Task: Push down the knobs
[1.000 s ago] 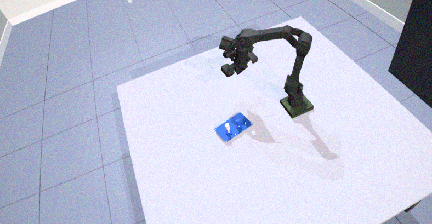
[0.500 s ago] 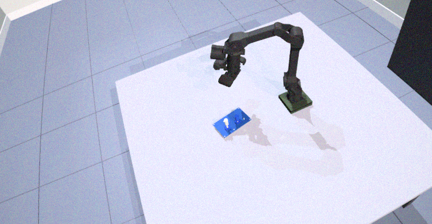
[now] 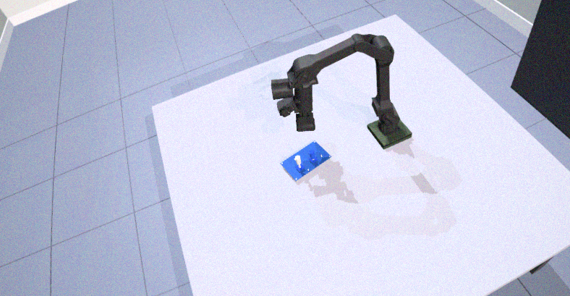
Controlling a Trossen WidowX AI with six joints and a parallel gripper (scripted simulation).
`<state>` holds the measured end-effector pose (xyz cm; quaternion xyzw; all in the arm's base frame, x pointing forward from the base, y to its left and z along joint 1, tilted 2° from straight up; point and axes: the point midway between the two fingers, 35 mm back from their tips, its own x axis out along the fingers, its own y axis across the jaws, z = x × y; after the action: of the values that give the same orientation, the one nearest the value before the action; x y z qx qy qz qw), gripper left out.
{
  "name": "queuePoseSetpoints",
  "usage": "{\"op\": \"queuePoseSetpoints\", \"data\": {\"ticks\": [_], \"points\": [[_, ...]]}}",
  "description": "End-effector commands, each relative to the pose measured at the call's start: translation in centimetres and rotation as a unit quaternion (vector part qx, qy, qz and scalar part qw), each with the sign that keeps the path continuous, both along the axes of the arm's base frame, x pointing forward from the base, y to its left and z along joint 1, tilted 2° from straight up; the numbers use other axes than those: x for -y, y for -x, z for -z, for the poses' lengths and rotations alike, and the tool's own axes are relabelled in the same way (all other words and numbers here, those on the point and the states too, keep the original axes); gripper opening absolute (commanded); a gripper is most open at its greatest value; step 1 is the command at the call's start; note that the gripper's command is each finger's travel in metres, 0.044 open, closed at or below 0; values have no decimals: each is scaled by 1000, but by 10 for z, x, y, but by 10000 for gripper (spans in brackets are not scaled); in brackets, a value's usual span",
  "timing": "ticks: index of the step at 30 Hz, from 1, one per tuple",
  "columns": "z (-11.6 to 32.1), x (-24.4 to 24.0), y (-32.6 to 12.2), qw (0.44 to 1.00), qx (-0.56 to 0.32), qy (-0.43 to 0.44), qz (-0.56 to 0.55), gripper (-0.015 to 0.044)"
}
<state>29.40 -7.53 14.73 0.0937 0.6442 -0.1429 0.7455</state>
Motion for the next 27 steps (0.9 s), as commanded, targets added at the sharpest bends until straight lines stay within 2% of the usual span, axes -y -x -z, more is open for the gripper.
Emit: {"op": "queuePoseSetpoints", "data": {"ticks": [1, 13, 27], "points": [[2, -20, -8, 998, -14, -2, -67, 0], [9, -82, -18, 965, -58, -3, -256, 0], [29, -82, -19, 964, -59, -3, -259, 0]]}}
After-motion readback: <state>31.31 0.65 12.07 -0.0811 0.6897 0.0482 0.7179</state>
